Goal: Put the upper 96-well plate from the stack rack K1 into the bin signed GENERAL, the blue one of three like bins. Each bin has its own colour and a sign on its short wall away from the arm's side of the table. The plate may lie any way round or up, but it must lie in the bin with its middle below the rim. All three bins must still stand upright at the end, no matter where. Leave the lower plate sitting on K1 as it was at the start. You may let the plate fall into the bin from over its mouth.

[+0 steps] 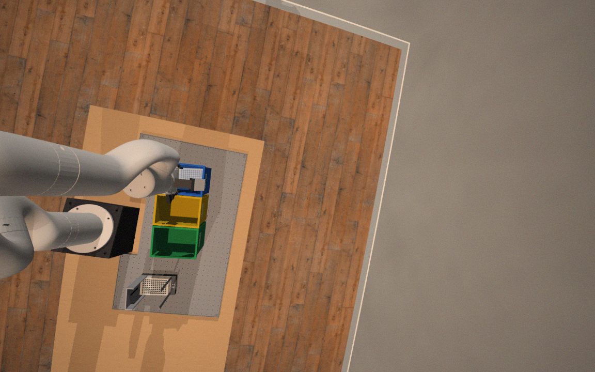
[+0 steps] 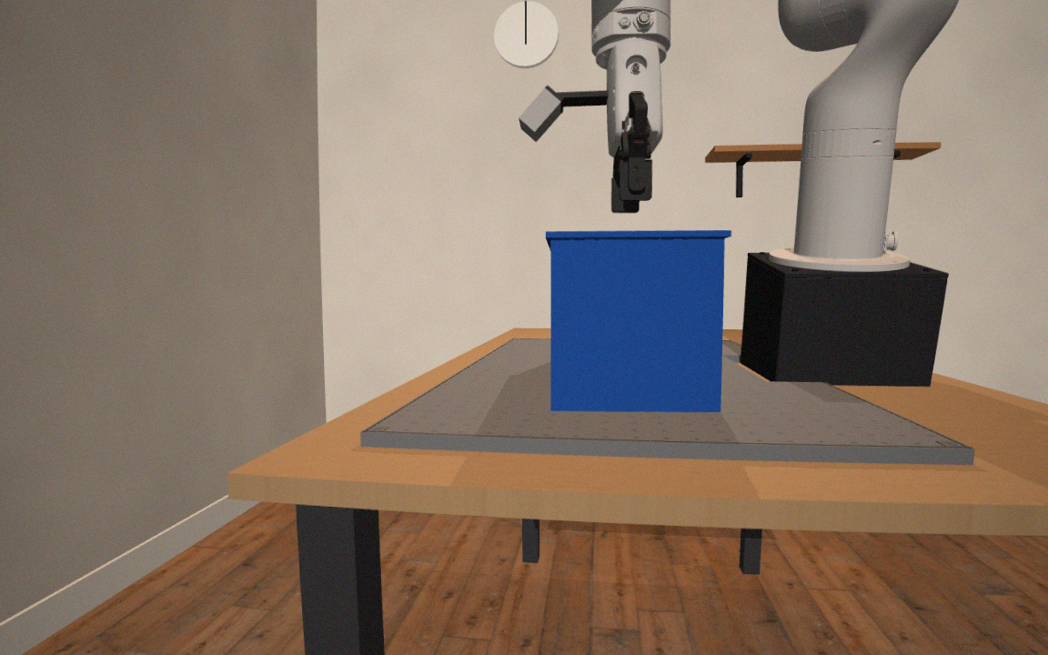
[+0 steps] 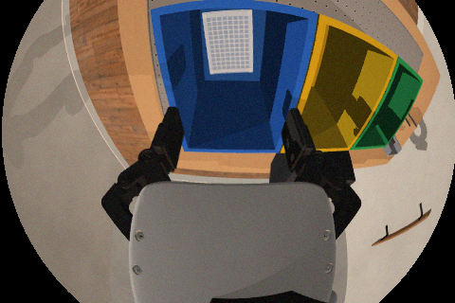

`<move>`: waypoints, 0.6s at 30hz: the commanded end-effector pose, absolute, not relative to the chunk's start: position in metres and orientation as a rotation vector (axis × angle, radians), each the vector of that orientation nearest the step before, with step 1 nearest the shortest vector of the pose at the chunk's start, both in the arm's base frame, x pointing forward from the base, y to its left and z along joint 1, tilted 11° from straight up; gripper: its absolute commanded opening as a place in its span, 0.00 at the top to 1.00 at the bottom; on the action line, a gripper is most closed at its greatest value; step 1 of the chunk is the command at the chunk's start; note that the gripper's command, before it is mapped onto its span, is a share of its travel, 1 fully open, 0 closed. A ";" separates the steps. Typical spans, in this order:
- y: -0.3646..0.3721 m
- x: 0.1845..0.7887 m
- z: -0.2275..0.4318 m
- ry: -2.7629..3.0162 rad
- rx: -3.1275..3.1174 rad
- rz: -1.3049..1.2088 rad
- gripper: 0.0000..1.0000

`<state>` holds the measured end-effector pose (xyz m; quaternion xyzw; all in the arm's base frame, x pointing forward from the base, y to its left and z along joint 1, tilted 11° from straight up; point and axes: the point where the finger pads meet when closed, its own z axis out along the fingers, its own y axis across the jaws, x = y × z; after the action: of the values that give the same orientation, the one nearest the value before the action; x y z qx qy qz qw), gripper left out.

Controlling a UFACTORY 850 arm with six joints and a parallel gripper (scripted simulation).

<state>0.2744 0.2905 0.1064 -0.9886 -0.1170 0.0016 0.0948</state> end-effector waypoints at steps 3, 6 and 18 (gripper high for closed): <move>0.288 0.275 0.121 -0.348 -2.936 0.008 0.00; 0.287 0.275 0.129 -0.348 -2.936 0.008 0.00; 0.286 0.276 0.134 -0.348 -2.936 0.008 0.00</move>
<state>0.2750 0.2855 0.1336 -0.9888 -0.1171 0.0033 0.0926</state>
